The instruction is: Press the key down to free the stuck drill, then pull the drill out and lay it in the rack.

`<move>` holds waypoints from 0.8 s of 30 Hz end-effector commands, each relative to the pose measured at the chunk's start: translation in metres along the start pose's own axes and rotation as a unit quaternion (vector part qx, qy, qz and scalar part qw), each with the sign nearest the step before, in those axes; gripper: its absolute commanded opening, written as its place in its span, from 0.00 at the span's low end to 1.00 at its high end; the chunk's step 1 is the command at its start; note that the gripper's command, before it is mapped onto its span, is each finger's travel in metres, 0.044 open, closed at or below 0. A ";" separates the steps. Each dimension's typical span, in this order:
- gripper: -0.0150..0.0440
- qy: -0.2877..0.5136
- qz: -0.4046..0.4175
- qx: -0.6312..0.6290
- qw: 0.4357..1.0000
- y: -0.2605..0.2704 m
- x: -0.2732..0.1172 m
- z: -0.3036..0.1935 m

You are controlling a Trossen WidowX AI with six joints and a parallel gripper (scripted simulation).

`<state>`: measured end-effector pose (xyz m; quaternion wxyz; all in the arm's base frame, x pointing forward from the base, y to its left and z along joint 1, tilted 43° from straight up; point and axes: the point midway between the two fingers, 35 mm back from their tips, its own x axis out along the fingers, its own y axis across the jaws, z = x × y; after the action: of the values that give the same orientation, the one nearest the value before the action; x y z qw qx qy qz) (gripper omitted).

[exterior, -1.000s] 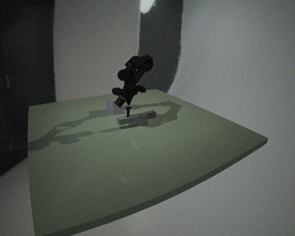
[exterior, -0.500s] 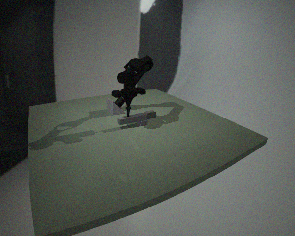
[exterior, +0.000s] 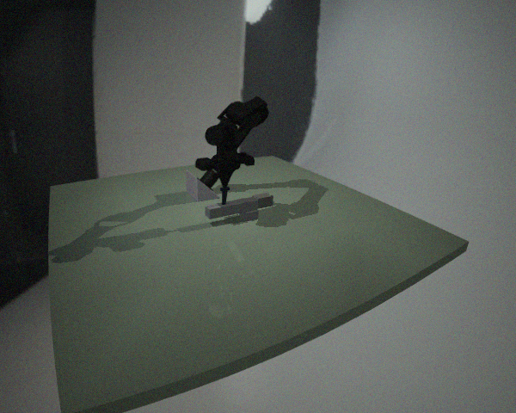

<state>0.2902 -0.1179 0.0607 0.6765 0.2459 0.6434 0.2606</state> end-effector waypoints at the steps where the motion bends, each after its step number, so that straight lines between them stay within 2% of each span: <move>1: 0.25 0.007 0.004 0.000 1.000 0.001 0.008 0.000; 24: 0.25 0.007 0.004 0.000 1.000 0.003 0.014 -0.002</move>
<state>0.2905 -0.1173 0.0604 0.6843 0.2423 0.6386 0.2554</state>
